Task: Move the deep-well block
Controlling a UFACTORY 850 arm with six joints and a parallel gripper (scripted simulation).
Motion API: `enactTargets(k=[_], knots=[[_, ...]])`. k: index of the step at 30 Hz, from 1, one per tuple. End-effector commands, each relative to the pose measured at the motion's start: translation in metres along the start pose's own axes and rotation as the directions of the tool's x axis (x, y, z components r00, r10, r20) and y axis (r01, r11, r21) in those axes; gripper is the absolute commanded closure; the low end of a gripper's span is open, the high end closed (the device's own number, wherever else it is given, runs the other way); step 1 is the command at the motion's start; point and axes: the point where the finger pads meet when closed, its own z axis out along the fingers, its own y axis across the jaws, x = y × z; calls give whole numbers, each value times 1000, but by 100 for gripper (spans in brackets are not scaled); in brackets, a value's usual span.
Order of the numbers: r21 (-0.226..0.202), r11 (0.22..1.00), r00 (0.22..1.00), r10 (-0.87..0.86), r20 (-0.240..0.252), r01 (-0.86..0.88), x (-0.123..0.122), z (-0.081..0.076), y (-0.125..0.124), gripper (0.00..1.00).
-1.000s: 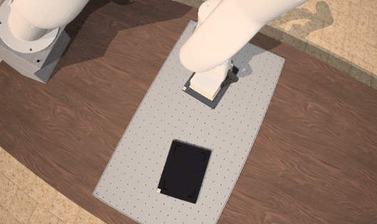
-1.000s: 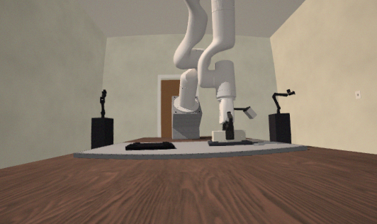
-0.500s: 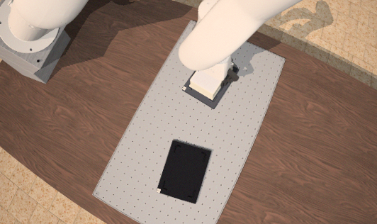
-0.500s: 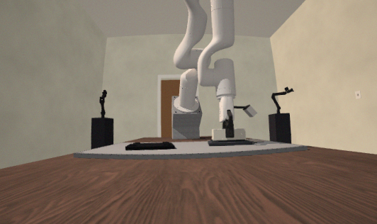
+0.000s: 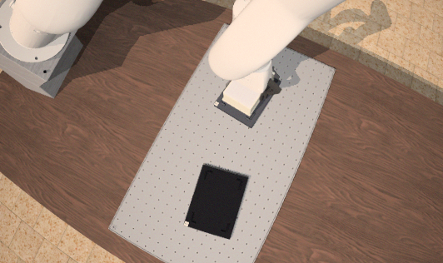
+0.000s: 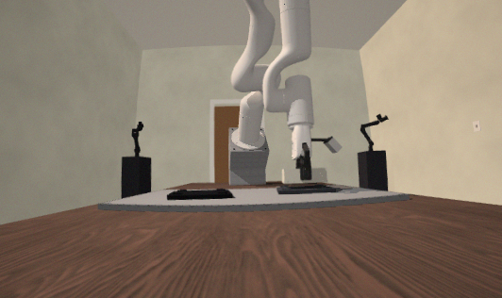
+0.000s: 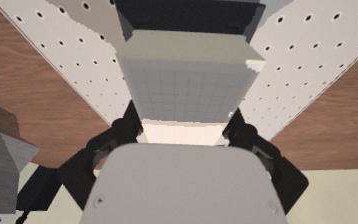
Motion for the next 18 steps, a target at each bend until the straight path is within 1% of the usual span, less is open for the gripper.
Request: enactTargets(k=[1,10,16,18], knots=[[-1,1000,1000,0,0,0,0,-2,0,100],[-1,1000,1000,0,0,0,0,-4,0,100],[-1,1000,1000,0,0,0,0,-14,0,100],[-1,1000,1000,0,0,0,0,-14,0,100]])
